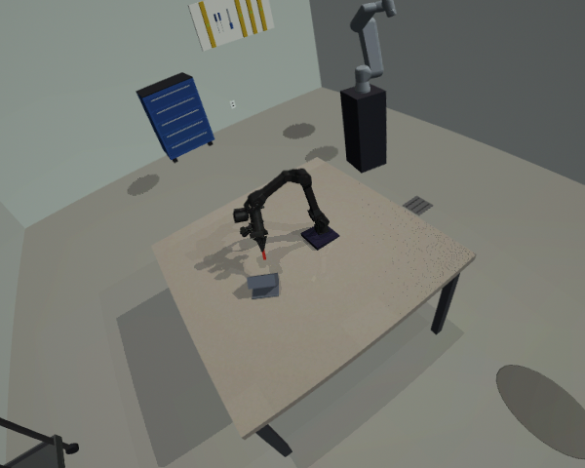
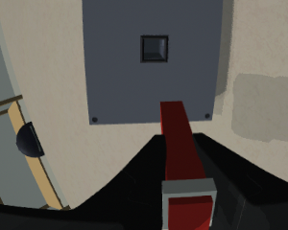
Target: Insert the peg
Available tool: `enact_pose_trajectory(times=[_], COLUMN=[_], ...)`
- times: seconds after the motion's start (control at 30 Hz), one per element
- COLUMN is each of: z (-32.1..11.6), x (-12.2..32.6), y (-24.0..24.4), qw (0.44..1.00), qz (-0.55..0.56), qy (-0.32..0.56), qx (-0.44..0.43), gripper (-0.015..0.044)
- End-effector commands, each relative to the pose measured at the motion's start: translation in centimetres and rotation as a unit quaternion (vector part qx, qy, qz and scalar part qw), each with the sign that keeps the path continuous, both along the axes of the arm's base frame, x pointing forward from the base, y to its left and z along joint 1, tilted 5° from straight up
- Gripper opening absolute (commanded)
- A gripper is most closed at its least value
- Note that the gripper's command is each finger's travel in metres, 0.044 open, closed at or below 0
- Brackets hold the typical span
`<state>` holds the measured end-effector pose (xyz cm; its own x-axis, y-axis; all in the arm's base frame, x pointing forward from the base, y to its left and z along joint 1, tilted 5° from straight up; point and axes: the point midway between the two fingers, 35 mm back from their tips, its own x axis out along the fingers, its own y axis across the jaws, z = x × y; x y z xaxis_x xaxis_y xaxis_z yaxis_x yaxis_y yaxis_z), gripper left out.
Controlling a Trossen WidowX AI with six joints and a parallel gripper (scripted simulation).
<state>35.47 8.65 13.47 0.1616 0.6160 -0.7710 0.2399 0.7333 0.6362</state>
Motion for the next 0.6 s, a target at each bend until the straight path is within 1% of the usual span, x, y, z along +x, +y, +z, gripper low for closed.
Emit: enact_pose_trajectory(times=[0.0,0.57], z=[0.0,-1.2], x=[0.1,1.2], y=[-0.4,0.1], qw=[1.000,0.999], qz=[-0.009,-0.025], qy=[0.000,-0.009], qx=[0.013,0.032], gripper=[0.0000,0.0000])
